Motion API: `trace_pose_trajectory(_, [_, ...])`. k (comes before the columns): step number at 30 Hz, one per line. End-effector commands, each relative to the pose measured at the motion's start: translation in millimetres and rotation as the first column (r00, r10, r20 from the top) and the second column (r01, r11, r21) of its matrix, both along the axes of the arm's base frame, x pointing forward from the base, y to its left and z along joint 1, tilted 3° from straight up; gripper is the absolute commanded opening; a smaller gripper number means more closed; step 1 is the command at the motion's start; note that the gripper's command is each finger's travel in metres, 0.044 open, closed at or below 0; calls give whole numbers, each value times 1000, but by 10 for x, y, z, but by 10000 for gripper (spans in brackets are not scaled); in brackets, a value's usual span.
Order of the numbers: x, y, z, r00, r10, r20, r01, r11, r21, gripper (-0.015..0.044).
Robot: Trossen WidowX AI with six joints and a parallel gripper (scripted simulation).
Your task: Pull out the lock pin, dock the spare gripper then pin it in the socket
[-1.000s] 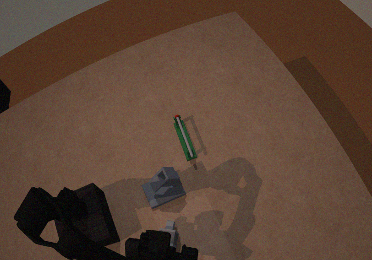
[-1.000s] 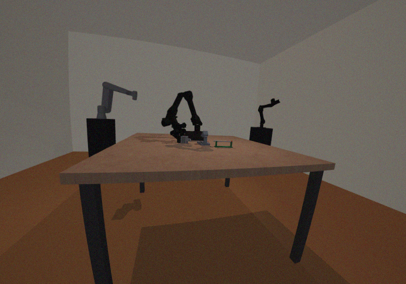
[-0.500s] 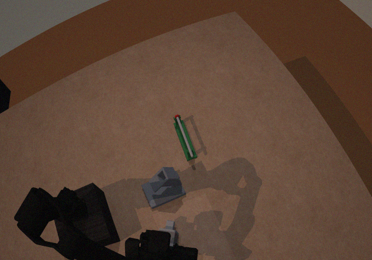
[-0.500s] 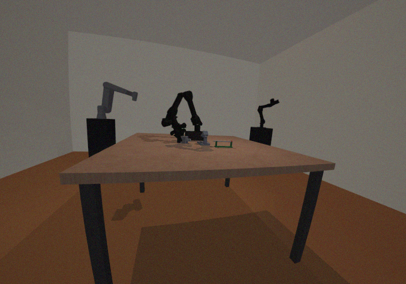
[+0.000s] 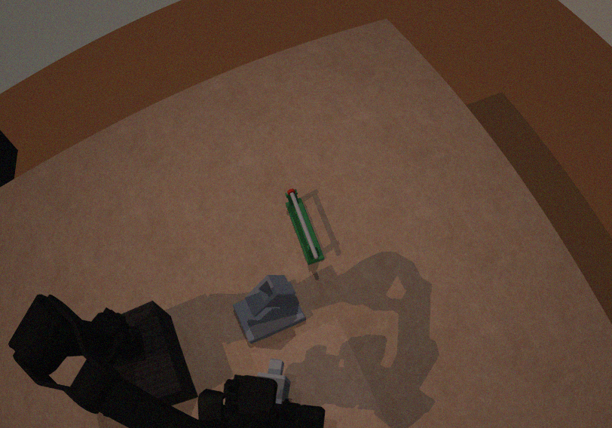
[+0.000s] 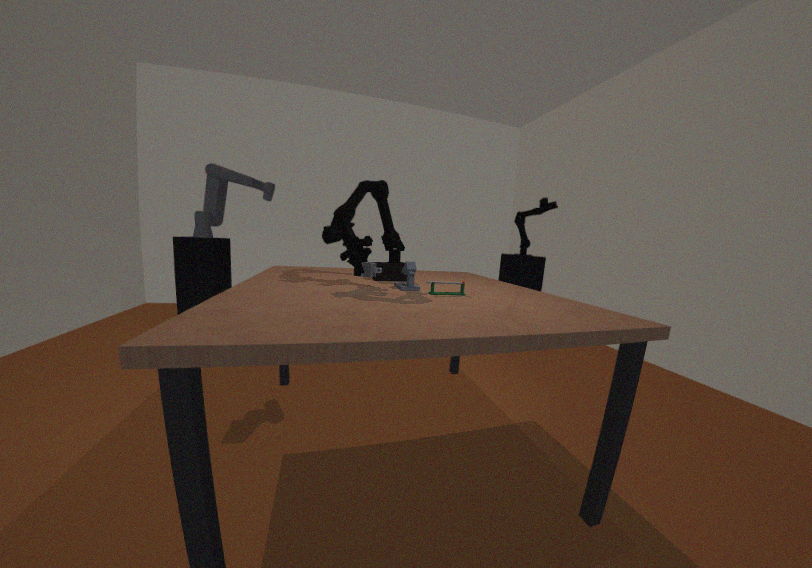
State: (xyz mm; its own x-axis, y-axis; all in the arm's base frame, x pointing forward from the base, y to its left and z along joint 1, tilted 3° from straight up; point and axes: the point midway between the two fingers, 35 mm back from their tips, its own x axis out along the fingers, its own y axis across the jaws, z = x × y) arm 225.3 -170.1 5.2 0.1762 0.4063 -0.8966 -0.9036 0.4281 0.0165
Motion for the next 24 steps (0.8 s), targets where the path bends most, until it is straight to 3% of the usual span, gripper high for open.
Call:
trace_pose_trajectory(1, [39,-5,283,1000,-5,13,5,1000,-6,0])
trace_pose_trajectory(10, [14,68,779,1000,-5,13,5,1000,-5,0])
trace_pose_trajectory(24, [8,76,720,1000,-5,-3,5,1000,-8,0])
